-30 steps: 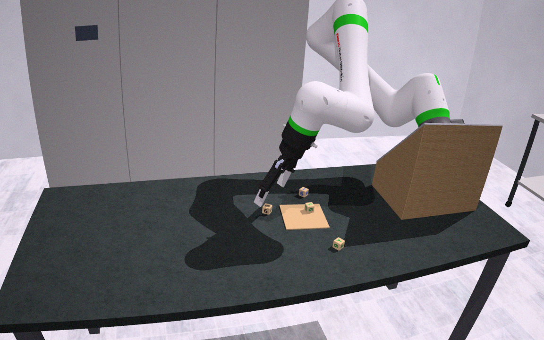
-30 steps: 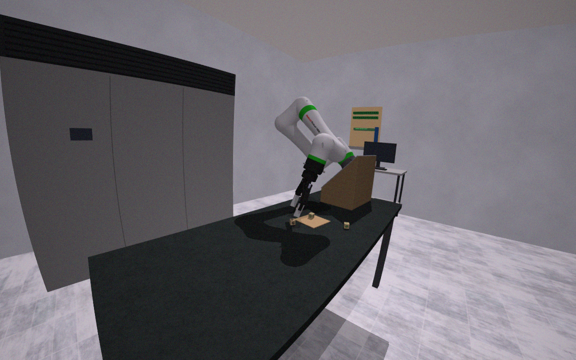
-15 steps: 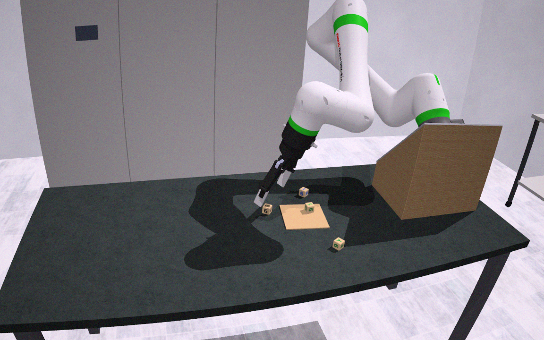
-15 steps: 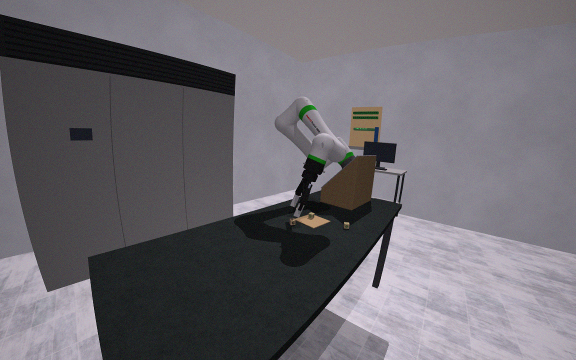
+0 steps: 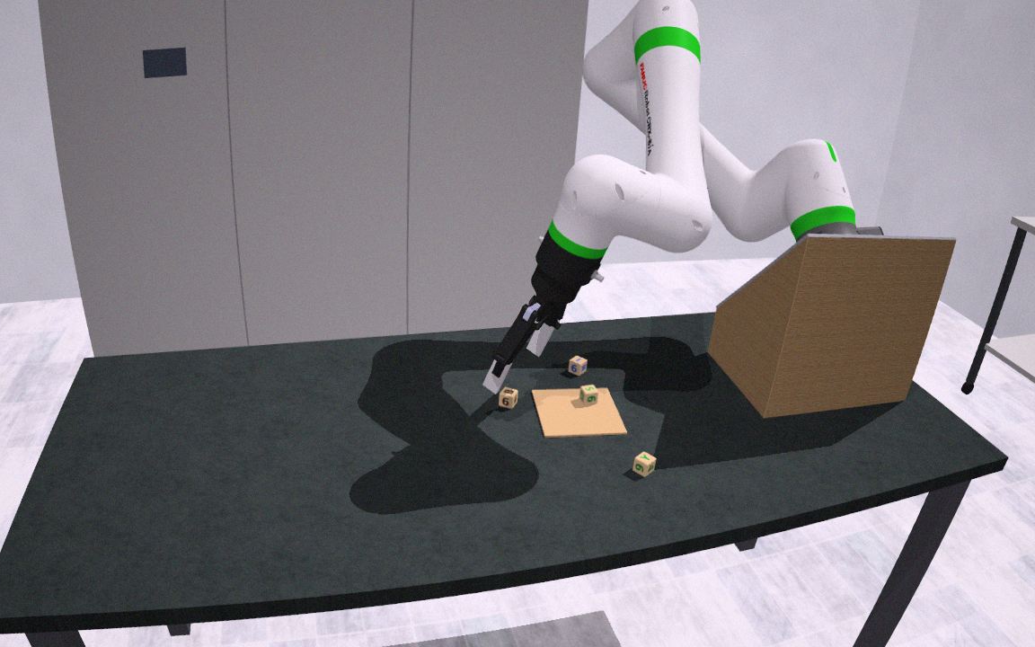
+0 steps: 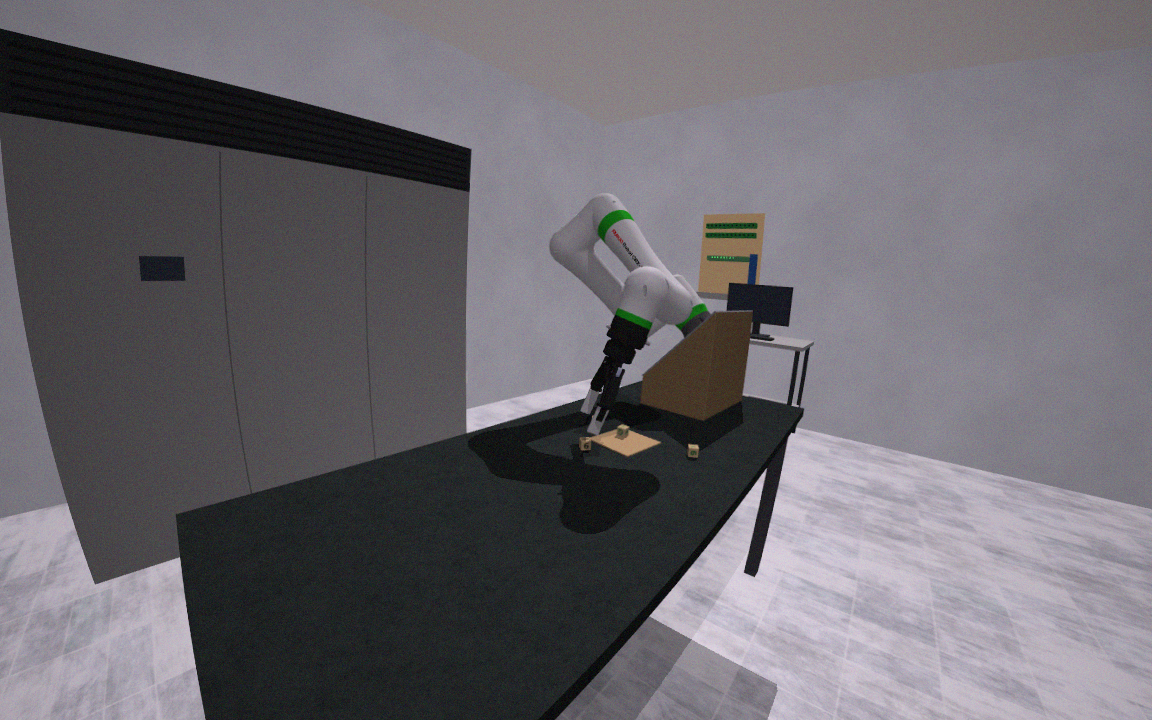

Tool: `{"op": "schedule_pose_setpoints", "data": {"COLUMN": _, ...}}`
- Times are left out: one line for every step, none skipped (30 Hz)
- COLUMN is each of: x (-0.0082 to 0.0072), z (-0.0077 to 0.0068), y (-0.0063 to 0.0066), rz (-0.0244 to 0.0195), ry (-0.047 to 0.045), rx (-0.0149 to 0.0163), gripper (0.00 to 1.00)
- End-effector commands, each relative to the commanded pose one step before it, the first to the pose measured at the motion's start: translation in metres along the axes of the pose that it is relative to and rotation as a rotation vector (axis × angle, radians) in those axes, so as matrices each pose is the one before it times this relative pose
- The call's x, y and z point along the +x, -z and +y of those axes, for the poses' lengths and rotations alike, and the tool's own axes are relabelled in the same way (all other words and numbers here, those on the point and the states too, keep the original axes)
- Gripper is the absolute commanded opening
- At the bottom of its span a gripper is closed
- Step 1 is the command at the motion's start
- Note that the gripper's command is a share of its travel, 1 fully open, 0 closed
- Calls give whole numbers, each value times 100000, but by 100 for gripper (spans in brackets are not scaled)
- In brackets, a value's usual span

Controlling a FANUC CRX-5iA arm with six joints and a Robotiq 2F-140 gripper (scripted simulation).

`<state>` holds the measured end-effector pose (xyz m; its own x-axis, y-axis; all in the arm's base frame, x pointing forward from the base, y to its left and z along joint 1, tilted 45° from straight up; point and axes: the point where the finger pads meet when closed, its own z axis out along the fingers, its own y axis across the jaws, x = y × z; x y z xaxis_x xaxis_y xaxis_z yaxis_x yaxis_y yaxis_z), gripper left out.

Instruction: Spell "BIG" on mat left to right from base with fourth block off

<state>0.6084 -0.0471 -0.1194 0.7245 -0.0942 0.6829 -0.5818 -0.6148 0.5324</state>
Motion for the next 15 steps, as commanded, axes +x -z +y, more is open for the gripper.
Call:
{"op": "schedule_pose_setpoints", "data": {"x": 7, "z": -20, "y": 19, "rz": 7, "ry": -15, "rx": 38, "gripper": 100}}
{"op": "schedule_pose_setpoints", "data": {"x": 0, "z": 0, "y": 0, "rz": 0, "ry": 0, "rx": 0, "gripper": 100}}
{"op": "schedule_pose_setpoints", "data": {"x": -12, "z": 110, "y": 9, "rz": 9, "ry": -1, "rx": -8, "gripper": 100}}
{"op": "schedule_pose_setpoints", "data": {"x": -73, "z": 650, "y": 54, "rz": 51, "ry": -7, "rx": -43, "gripper": 100}}
{"op": "schedule_pose_setpoints", "data": {"x": -194, "z": 1427, "y": 123, "rz": 98, "ry": -12, "rx": -82, "gripper": 100}}
{"op": "schedule_pose_setpoints", "data": {"x": -384, "z": 2177, "y": 199, "rz": 111, "ry": -11, "rx": -93, "gripper": 100}}
{"op": "schedule_pose_setpoints", "data": {"x": -484, "z": 2156, "y": 211, "rz": 64, "ry": -4, "rx": -57, "gripper": 100}}
{"op": "schedule_pose_setpoints", "data": {"x": -140, "z": 550, "y": 56, "rz": 9, "ry": 0, "rx": -9, "gripper": 100}}
{"op": "schedule_pose_setpoints", "data": {"x": 0, "z": 0, "y": 0, "rz": 0, "ry": 0, "rx": 0, "gripper": 100}}
{"op": "schedule_pose_setpoints", "data": {"x": 0, "z": 0, "y": 0, "rz": 0, "ry": 0, "rx": 0, "gripper": 100}}
{"op": "schedule_pose_setpoints", "data": {"x": 0, "z": 0, "y": 0, "rz": 0, "ry": 0, "rx": 0, "gripper": 100}}
{"op": "schedule_pose_setpoints", "data": {"x": -852, "z": 2891, "y": 313, "rz": -1, "ry": 6, "rx": -10, "gripper": 100}}
{"op": "schedule_pose_setpoints", "data": {"x": -433, "z": 1264, "y": 147, "rz": -27, "ry": 5, "rx": 14, "gripper": 100}}
{"op": "schedule_pose_setpoints", "data": {"x": -270, "z": 737, "y": 89, "rz": -23, "ry": 3, "rx": 14, "gripper": 100}}
{"op": "schedule_pose_setpoints", "data": {"x": -265, "z": 692, "y": 86, "rz": -27, "ry": 3, "rx": 16, "gripper": 100}}
